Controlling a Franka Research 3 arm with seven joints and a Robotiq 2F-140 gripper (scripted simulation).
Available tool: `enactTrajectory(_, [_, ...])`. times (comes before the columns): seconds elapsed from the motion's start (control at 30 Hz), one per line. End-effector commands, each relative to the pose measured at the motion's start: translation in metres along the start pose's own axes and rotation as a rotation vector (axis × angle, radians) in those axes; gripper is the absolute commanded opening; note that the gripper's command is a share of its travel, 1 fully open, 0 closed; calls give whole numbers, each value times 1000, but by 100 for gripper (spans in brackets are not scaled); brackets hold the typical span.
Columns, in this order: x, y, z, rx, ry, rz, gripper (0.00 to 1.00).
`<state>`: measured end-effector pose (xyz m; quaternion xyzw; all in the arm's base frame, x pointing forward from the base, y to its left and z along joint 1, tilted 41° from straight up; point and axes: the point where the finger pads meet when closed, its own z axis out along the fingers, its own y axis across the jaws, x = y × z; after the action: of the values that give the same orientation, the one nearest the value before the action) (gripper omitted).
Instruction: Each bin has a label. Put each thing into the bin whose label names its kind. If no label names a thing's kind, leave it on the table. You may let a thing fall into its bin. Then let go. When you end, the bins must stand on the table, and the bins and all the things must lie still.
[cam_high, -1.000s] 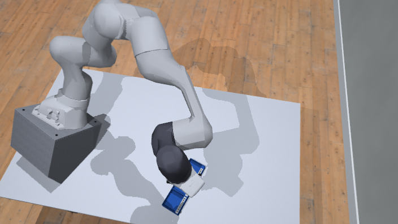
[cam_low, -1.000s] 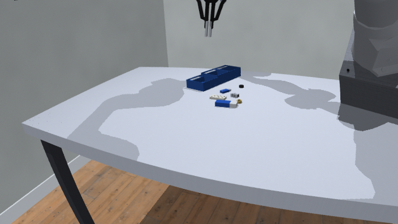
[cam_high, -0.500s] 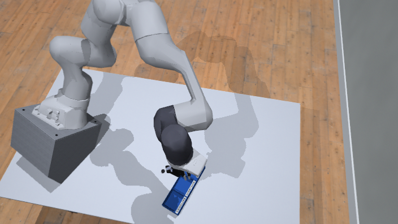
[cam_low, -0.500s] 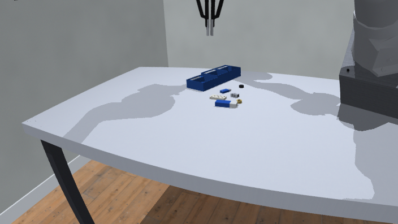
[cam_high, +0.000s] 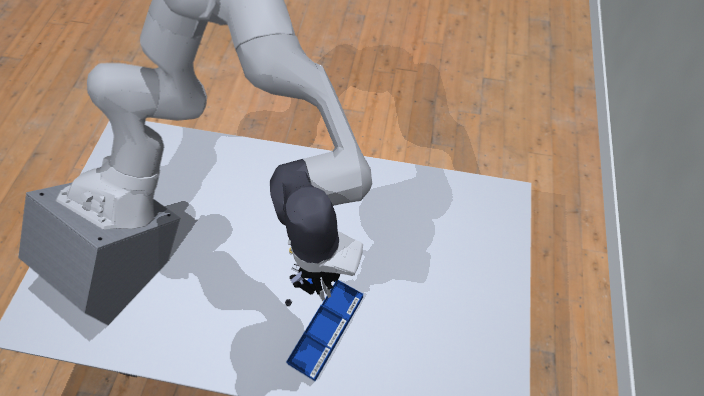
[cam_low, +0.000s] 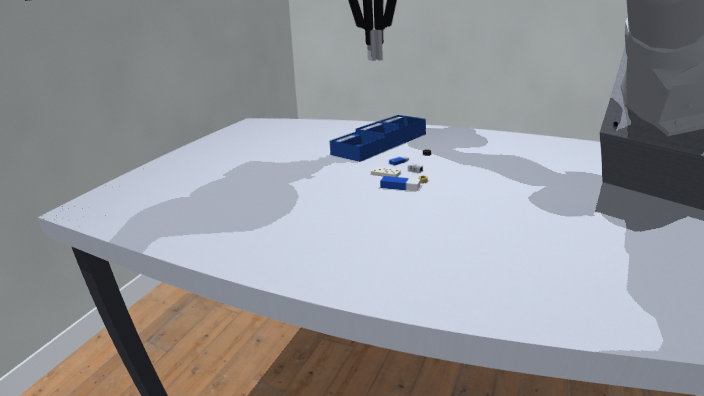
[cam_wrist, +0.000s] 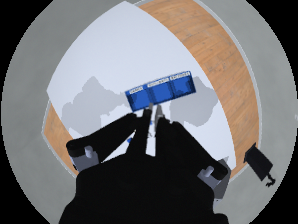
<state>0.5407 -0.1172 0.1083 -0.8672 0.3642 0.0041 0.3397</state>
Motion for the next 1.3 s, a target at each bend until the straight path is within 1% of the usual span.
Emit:
enactTrajectory(0.0, [-3, 1, -2, 1, 16, -156, 5])
enactTrajectory(0.03, [-3, 1, -2, 1, 17, -167, 5])
enactTrajectory(0.1, [-19, -1, -4, -7, 12, -203, 5])
enactTrajectory(0.23, [-21, -2, -4, -9, 16, -265, 5])
enactTrajectory(0.27, [-30, -2, -5, -12, 12, -282, 5])
enactTrajectory(0.33, [-30, -2, -5, -12, 12, -282, 5])
enactTrajectory(0.37, [-38, -3, -6, -16, 10, -324, 5])
enactTrajectory(0.4, [-41, -3, -6, -16, 11, -338, 5])
enactTrajectory(0.47, [-41, -3, -6, -14, 12, -368, 5])
enactTrajectory(0.53, [-57, -4, -6, -20, 5, -398, 5])
enactTrajectory(0.57, [-61, -5, -6, -20, 5, -412, 5])
enactTrajectory(0.7, [-61, -5, -6, -16, 6, -468, 5])
enactTrajectory(0.77, [-77, -5, -6, -19, -1, -502, 5])
enactTrajectory(0.8, [-81, -5, -6, -18, -2, -514, 5])
enactTrajectory(0.9, [-81, -5, -6, -17, -2, -528, 5])
enactTrajectory(0.93, [-81, -5, -6, -13, -2, -568, 5])
enactTrajectory(1.0, [-98, -6, -4, -14, -10, -595, 5])
enactTrajectory(1.03, [-102, -6, -3, -13, -11, -607, 5])
enactTrajectory(1.2, [-102, -6, -3, -6, -13, -670, 5])
enactTrajectory(1.27, [-119, -6, -1, -3, -21, -702, 5])
